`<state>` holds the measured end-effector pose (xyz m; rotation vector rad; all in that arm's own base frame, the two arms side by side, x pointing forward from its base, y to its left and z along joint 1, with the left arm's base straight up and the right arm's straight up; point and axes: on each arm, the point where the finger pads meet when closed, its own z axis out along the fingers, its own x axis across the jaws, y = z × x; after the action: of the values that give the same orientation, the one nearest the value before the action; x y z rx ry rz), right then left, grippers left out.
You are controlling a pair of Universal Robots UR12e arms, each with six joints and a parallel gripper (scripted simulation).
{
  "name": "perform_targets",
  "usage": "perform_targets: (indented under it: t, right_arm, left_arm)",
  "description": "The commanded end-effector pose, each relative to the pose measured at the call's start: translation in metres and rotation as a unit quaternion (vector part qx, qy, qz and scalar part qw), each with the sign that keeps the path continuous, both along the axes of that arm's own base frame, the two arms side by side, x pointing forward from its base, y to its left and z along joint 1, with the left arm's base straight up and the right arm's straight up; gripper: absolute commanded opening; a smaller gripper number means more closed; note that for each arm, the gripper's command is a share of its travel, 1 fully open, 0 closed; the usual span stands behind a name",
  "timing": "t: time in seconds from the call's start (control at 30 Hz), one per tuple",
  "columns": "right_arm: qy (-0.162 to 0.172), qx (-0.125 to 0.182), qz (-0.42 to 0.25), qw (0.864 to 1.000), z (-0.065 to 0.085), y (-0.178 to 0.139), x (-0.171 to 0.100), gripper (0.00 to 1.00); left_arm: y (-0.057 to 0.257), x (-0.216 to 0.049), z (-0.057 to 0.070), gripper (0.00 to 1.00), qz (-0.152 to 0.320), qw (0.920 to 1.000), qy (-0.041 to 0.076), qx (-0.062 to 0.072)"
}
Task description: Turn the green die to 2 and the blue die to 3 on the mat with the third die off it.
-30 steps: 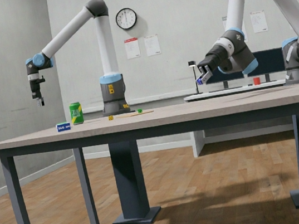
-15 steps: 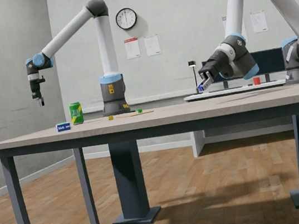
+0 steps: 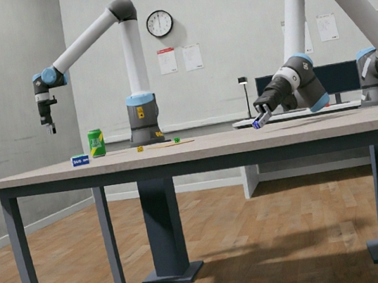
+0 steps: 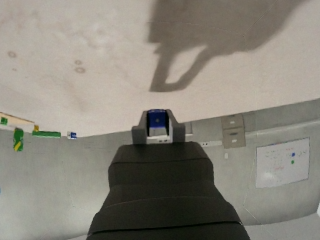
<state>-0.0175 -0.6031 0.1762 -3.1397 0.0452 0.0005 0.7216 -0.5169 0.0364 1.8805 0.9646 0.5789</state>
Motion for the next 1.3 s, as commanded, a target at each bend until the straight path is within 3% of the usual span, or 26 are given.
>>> perform_targets:
  t: [0.0,1.27]
  right_arm:
    - [0.0,-0.001,0.0,1.0,0.0008,-0.0006,0.0001,1.0]
    - [0.0,-0.001,0.0,1.0,0.0008,-0.0006,0.0001,1.0]
  left_arm:
    - [-0.0003,0.0003,-0.0026,0.4,0.0,1.0,-0.001,-0.001]
    - [-0.0003,0.0003,-0.0094,0.4,0.0,1.0,-0.001,-0.001]
